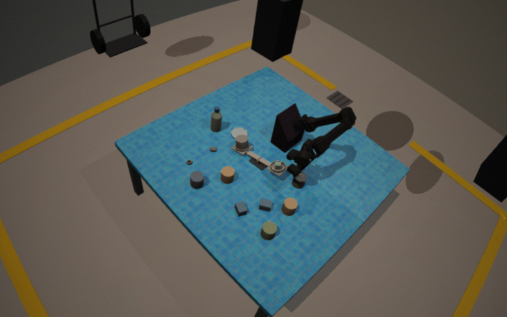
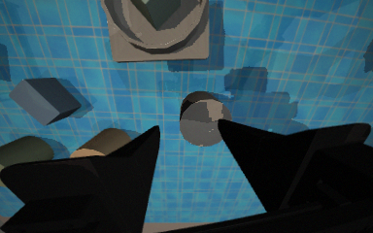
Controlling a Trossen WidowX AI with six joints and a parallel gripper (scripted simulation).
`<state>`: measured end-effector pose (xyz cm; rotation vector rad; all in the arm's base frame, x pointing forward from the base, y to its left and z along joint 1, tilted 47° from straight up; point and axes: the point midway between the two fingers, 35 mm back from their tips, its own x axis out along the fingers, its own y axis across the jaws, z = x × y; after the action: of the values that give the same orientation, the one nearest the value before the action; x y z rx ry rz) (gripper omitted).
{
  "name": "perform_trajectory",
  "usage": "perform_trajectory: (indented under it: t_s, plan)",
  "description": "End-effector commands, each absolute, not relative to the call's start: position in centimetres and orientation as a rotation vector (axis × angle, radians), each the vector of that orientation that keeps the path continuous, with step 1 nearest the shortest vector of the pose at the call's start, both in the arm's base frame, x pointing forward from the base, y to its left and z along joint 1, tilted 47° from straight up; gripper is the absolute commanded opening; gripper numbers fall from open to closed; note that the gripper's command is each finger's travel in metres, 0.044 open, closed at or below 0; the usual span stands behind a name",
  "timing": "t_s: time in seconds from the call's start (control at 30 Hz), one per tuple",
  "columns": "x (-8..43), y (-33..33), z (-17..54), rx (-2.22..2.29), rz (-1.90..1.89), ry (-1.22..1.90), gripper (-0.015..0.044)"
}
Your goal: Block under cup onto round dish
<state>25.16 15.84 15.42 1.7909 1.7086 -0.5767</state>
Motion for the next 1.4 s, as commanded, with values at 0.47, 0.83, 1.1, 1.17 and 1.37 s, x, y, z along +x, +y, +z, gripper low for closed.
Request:
perform_trajectory:
  t_s: [0.47,0.83,1.1,1.17,1.37]
  plan:
    - [28.2,8.5,11.3,1.386,-0.170,1.723,0.0260]
    - [28.5,5.8,9.9,1.253,0.009,1.720,0.0260]
    - [28.5,6.9,8.9,1.253,0.009,1.720,0.0260]
    - [28.6,7.2,8.6,1.253,0.009,1.720,0.0260]
    - [28.6,7.9,8.0,1.253,0.009,1.720,0.0260]
